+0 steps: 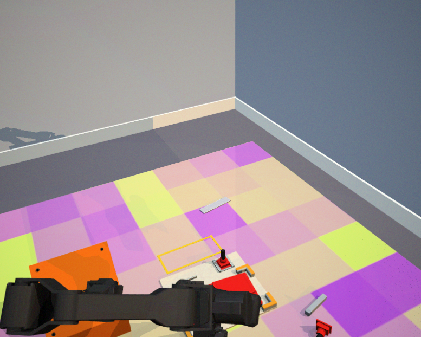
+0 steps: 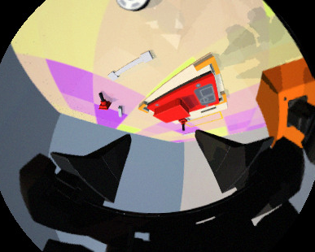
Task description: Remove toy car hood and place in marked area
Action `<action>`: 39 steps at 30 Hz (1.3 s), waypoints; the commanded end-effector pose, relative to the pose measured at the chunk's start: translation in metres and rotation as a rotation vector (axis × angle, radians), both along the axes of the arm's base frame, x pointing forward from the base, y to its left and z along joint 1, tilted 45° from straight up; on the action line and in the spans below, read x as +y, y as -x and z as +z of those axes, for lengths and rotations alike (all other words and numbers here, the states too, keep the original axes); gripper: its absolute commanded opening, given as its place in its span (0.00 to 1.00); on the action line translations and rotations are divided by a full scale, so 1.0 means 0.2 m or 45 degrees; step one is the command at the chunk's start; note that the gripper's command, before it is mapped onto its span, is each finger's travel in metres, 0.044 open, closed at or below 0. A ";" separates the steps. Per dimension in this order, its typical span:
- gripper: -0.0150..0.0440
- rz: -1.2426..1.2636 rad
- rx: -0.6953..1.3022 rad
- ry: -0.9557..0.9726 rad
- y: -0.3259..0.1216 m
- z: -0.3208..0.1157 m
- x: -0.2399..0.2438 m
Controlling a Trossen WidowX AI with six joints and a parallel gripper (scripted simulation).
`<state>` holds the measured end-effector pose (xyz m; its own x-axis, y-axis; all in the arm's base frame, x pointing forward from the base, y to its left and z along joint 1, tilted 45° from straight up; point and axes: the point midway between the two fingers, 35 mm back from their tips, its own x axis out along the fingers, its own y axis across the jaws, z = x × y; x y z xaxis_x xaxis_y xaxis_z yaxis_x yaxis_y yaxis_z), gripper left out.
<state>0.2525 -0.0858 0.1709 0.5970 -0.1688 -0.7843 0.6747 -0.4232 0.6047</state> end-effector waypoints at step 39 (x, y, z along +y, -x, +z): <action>1.00 2.057 1.679 1.303 -0.43 -0.48 0.32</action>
<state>0.3362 -0.0207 0.0770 0.0252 -0.6931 -0.7204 0.1017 0.7187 -0.6879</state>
